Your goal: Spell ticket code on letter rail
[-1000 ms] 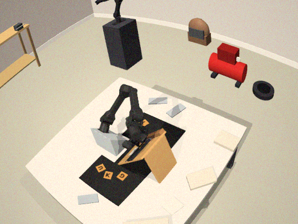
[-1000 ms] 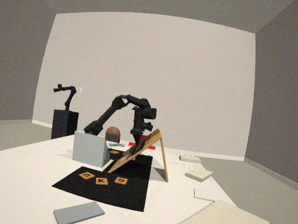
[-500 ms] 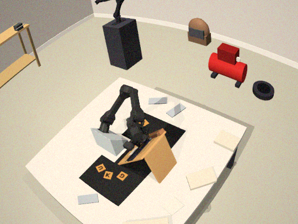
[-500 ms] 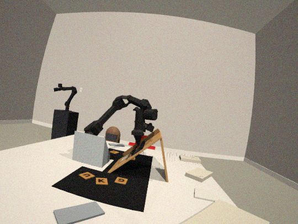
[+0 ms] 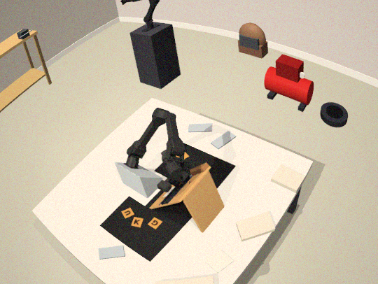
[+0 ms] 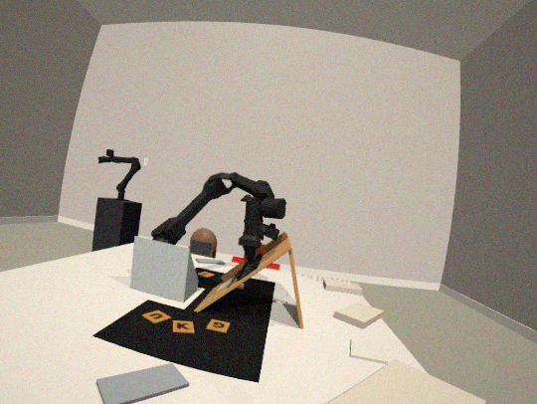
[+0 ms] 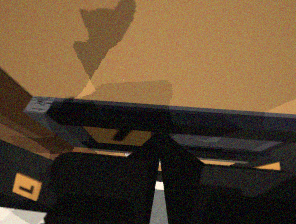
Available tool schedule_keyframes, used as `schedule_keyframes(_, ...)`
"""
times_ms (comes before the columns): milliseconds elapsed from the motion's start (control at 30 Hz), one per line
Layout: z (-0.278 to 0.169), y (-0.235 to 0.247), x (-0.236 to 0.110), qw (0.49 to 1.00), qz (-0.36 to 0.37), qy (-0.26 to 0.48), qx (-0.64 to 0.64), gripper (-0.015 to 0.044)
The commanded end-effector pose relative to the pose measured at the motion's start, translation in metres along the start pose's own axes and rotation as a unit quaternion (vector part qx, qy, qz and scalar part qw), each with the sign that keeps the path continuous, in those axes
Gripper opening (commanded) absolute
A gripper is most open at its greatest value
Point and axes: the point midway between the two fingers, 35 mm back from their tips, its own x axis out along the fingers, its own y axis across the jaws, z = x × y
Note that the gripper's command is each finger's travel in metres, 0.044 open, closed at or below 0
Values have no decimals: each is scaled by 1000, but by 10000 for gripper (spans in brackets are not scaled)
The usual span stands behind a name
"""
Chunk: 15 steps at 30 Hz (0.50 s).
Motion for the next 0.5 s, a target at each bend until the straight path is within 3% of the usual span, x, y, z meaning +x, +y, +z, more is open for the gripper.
schedule_keyframes(0,4,1,0,1000,0,-3,-1,0)
schedule_keyframes(467,0,4,0,1000,0,-3,-1,0)
